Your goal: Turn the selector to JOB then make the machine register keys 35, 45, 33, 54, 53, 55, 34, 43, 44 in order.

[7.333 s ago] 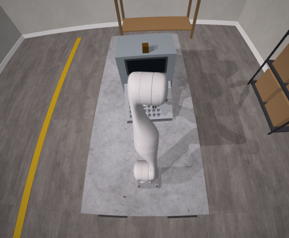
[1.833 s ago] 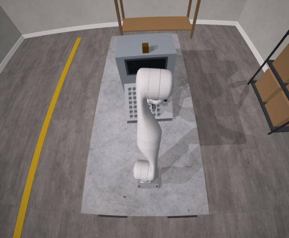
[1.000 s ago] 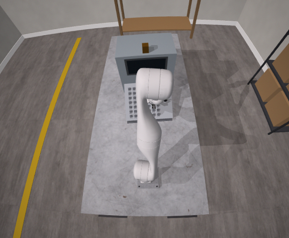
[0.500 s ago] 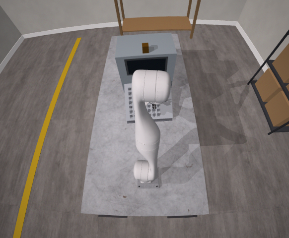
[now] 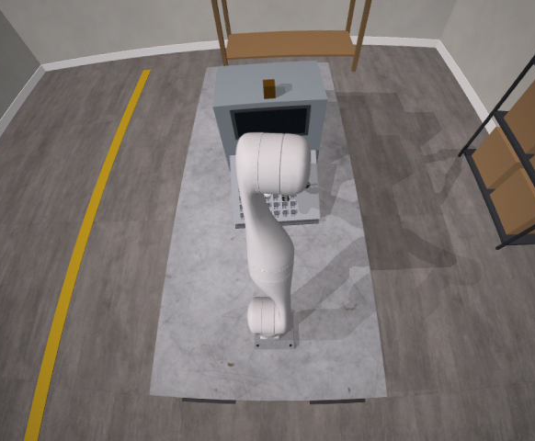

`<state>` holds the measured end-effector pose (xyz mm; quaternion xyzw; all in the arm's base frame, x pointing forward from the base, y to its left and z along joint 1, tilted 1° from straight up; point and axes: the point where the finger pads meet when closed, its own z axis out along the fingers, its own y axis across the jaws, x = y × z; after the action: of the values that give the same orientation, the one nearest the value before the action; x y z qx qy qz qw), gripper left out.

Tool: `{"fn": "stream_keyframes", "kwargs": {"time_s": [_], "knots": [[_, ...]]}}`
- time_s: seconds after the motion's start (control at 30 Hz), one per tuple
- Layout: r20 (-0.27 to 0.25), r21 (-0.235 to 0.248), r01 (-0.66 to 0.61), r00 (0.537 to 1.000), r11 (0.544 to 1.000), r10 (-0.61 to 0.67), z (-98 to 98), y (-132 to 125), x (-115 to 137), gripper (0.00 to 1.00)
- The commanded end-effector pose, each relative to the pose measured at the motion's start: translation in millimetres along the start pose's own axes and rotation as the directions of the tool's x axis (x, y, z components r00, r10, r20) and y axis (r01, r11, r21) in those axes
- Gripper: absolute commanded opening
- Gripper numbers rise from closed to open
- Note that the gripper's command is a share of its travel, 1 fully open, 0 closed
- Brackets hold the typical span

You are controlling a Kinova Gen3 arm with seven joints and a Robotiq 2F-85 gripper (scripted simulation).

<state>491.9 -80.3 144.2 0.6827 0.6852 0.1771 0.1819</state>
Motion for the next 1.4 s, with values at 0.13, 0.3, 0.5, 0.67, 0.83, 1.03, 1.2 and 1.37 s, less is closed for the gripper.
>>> {"fn": "stream_keyframes", "kwargs": {"time_s": [0.13,0.3,0.5,0.67,0.83,1.03,1.2,1.37], "knots": [[0.004,-0.005,0.004,1.0,1.0,-0.004,-2.3,-4.2,0.5,0.1],[0.005,-0.005,0.004,1.0,1.0,-0.004,-2.3,-23.9,0.3,0.1],[0.004,-0.001,0.004,1.0,1.0,-0.004,-1.1,-34.2,0.4,0.1],[0.004,0.0,0.004,1.0,1.0,-0.004,-0.5,-35.2,0.4,0.1],[0.004,-0.001,0.004,1.0,1.0,-0.004,3.5,-33.9,0.2,0.1],[0.005,-0.006,0.004,1.0,1.0,-0.003,9.5,-31.2,-0.3,0.1],[0.005,-0.006,0.003,1.0,1.0,-0.003,17.5,-31.3,-0.3,0.1],[0.005,-0.005,0.003,1.0,1.0,-0.003,21.3,-31.5,-0.2,0.1]]}}
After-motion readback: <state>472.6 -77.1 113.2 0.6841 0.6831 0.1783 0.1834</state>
